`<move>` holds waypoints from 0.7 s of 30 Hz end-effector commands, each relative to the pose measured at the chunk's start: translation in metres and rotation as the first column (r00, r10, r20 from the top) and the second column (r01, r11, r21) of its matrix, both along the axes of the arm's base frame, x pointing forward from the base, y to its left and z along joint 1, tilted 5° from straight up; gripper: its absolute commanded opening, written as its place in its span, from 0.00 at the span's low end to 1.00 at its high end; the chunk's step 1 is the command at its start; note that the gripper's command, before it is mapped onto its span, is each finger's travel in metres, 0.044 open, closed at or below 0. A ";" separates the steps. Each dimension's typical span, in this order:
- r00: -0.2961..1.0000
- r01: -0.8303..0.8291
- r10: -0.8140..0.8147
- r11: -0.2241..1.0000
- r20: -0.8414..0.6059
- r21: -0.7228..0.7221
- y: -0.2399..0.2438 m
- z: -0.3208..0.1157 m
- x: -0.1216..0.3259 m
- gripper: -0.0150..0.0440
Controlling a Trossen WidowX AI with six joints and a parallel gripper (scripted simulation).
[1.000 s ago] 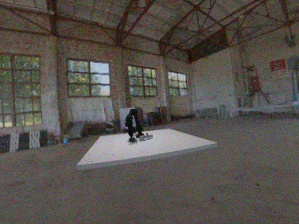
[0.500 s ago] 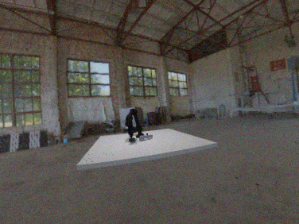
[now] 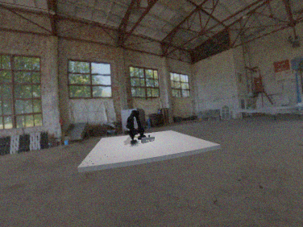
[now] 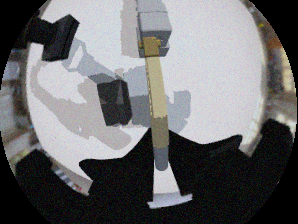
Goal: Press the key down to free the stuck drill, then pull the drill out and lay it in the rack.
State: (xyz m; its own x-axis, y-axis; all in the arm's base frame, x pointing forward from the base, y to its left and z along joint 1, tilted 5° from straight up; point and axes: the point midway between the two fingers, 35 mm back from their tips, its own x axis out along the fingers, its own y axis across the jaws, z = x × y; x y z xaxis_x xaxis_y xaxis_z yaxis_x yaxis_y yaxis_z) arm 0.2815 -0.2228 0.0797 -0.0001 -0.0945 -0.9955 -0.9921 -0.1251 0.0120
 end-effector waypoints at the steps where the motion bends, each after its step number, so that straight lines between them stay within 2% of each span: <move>1: 1.000 -0.002 0.002 1.000 0.012 -0.005 -0.002 0.001 -0.007 0.25; 21: 1.000 -0.002 0.002 1.000 0.008 -0.006 -0.016 -0.008 -0.050 0.25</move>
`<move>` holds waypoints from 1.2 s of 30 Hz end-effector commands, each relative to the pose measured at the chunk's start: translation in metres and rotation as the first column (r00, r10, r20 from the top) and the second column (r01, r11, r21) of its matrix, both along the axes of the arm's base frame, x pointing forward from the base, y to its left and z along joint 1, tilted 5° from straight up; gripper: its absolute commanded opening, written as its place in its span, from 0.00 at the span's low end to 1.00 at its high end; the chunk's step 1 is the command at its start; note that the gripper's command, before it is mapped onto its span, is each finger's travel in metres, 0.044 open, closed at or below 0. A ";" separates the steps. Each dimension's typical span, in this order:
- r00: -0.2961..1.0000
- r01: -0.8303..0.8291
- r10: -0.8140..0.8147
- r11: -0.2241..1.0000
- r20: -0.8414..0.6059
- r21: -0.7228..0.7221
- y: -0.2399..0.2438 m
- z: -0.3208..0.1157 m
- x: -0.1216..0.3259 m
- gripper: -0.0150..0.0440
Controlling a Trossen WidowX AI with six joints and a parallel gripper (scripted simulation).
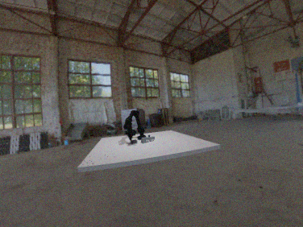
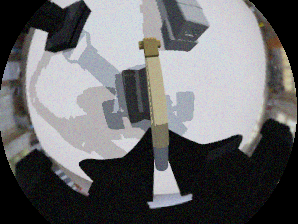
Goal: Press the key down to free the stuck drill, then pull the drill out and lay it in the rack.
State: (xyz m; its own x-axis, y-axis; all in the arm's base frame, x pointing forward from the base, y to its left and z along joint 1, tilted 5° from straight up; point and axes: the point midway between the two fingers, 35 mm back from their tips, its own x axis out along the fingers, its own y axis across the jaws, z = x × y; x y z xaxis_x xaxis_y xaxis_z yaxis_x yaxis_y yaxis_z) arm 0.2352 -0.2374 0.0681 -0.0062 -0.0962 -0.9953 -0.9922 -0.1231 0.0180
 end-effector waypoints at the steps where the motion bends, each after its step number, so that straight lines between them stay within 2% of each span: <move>1: 1.000 -0.004 0.004 1.000 0.014 -0.005 -0.002 0.004 -0.006 0.25; 9: 1.000 -0.004 0.004 1.000 0.013 -0.005 -0.006 0.011 -0.018 0.25; 36: 1.000 -0.004 0.004 1.000 0.013 -0.005 -0.010 -0.029 -0.015 0.25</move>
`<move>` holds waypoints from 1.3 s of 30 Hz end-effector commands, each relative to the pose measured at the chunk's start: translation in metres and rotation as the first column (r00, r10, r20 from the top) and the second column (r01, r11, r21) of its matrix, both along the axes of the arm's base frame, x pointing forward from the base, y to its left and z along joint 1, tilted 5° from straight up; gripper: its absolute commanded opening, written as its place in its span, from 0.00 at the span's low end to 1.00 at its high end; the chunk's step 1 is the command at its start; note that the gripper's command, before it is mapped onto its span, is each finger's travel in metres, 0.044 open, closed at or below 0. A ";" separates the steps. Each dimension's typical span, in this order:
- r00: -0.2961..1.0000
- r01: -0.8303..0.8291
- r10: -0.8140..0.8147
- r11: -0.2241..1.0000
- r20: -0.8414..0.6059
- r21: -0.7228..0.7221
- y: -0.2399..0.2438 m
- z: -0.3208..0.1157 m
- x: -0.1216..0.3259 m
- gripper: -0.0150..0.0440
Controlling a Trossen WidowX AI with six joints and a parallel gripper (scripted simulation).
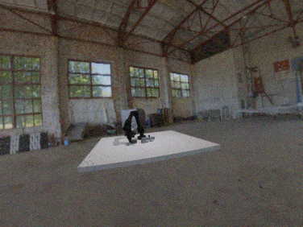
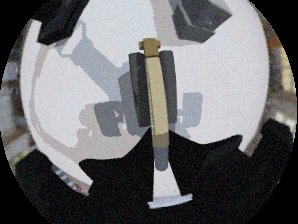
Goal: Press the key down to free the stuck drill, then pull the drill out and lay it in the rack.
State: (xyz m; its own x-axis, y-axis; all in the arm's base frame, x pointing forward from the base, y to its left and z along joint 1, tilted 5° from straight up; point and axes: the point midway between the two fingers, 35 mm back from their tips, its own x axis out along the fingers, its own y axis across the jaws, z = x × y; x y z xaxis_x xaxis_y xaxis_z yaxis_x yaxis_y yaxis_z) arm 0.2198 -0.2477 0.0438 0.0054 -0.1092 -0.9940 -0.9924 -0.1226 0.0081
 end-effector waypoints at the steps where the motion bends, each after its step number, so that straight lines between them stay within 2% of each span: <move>1: 1.000 -0.004 0.004 1.000 0.001 0.008 0.000 -0.006 0.000 0.25; 7: 1.000 -0.004 0.004 1.000 0.001 0.008 0.000 -0.013 0.001 0.25; 24: 1.000 -0.001 0.001 1.000 0.004 0.003 -0.001 -0.005 0.001 1.00; 39: 1.000 -0.004 0.004 1.000 0.002 0.008 0.007 0.061 0.000 1.00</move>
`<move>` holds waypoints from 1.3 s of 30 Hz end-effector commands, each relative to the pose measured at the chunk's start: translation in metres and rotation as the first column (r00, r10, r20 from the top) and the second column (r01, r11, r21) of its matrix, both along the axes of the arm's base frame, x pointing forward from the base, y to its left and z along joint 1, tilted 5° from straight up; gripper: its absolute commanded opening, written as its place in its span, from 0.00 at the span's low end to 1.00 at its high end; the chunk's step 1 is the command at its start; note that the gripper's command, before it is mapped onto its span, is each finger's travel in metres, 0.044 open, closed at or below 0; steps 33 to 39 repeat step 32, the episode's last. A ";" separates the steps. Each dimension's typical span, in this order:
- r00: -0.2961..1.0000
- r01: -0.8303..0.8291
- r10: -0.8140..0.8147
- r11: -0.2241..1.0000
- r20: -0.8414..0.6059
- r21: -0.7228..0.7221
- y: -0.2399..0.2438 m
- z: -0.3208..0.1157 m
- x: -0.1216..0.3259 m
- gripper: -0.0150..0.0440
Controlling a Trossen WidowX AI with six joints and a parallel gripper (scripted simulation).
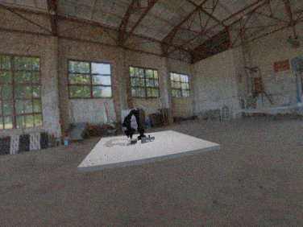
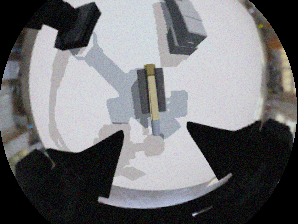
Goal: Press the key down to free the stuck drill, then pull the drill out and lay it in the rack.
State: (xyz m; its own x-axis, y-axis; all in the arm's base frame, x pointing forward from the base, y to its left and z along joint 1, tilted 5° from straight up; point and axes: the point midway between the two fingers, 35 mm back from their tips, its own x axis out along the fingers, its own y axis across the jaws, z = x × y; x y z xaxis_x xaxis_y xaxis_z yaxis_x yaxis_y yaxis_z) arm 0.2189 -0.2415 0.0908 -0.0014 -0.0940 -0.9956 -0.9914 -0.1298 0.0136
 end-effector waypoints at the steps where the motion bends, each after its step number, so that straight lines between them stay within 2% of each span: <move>1: 1.000 0.003 -0.003 1.000 0.009 -0.007 0.001 0.018 0.001 1.00; 5: 1.000 0.020 -0.020 1.000 0.008 -0.003 -0.001 0.016 0.000 1.00; 7: 0.982 0.181 -0.180 0.984 0.048 -0.003 -0.012 0.021 -0.015 1.00; 9: 0.904 0.415 -0.414 0.910 0.108 0.012 -0.027 0.028 -0.037 1.00; 11: 0.768 0.622 -0.619 0.782 0.162 0.042 -0.040 0.035 -0.061 1.00; 14: 0.479 0.852 -0.848 0.511 0.228 0.112 -0.055 0.046 -0.098 1.00; 18: 0.004 0.968 -0.959 0.075 0.282 0.240 -0.067 0.062 -0.151 1.00; 20: -0.238 0.938 -0.928 -0.144 0.285 0.314 -0.070 0.070 -0.177 1.00; 23: -0.566 0.793 -0.783 -0.433 0.258 0.429 -0.069 0.082 -0.217 1.00; 26: -0.819 0.548 -0.544 -0.645 0.183 0.533 -0.063 0.093 -0.255 1.00; 28: -0.930 0.345 -0.350 -0.730 0.111 0.589 -0.056 0.100 -0.278 1.00; 30: -0.989 0.127 -0.143 -0.764 0.026 0.633 -0.047 0.106 -0.301 1.00; 32: -0.995 -0.094 0.064 -0.745 -0.070 0.660 -0.036 0.113 -0.323 1.00; 39: -0.995 -0.094 0.064 -0.745 -0.070 0.660 -0.036 0.113 -0.323 1.00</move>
